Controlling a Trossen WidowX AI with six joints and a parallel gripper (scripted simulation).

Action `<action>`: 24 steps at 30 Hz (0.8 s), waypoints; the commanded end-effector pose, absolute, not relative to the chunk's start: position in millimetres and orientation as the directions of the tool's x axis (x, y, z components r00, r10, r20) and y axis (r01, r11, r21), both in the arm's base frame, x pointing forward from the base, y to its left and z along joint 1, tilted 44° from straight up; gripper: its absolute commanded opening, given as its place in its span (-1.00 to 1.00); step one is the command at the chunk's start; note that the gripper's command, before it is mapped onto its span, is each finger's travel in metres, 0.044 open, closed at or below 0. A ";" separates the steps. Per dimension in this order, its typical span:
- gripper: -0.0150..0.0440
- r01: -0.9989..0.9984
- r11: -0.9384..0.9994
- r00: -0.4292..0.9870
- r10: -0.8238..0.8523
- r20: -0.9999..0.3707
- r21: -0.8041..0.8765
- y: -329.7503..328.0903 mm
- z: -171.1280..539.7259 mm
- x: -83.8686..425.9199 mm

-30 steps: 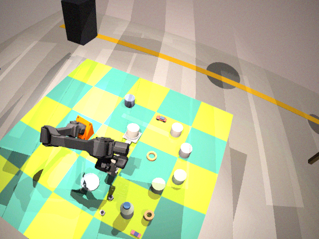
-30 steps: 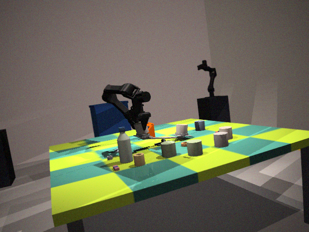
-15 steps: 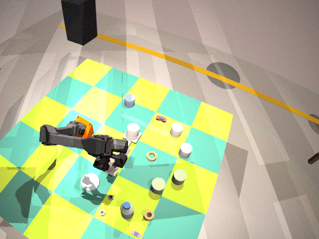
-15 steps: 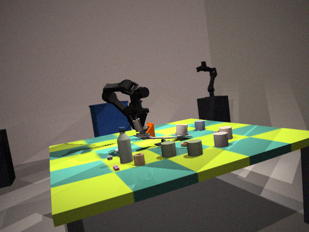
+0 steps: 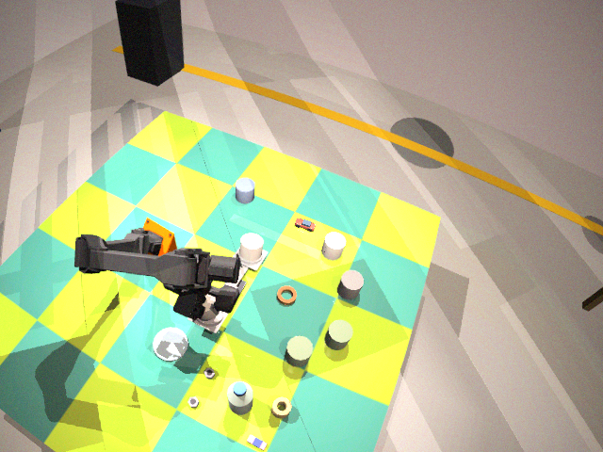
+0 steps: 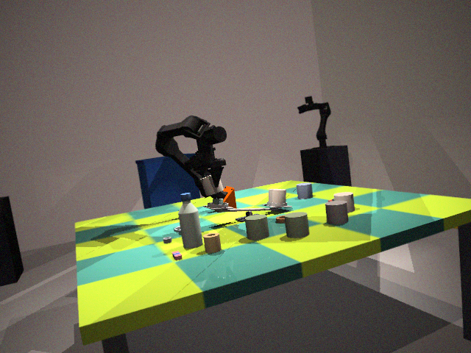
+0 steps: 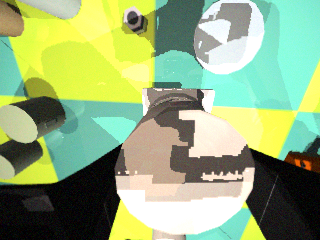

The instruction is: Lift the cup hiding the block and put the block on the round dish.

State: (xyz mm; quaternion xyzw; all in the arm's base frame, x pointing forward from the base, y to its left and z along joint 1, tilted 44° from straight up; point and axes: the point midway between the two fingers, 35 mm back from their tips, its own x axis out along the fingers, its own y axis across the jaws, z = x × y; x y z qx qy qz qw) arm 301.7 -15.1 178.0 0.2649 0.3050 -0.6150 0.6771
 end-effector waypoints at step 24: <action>-0.49 0.992 0.123 0.077 -0.667 -0.741 -0.008 -1.1 194.1 298.0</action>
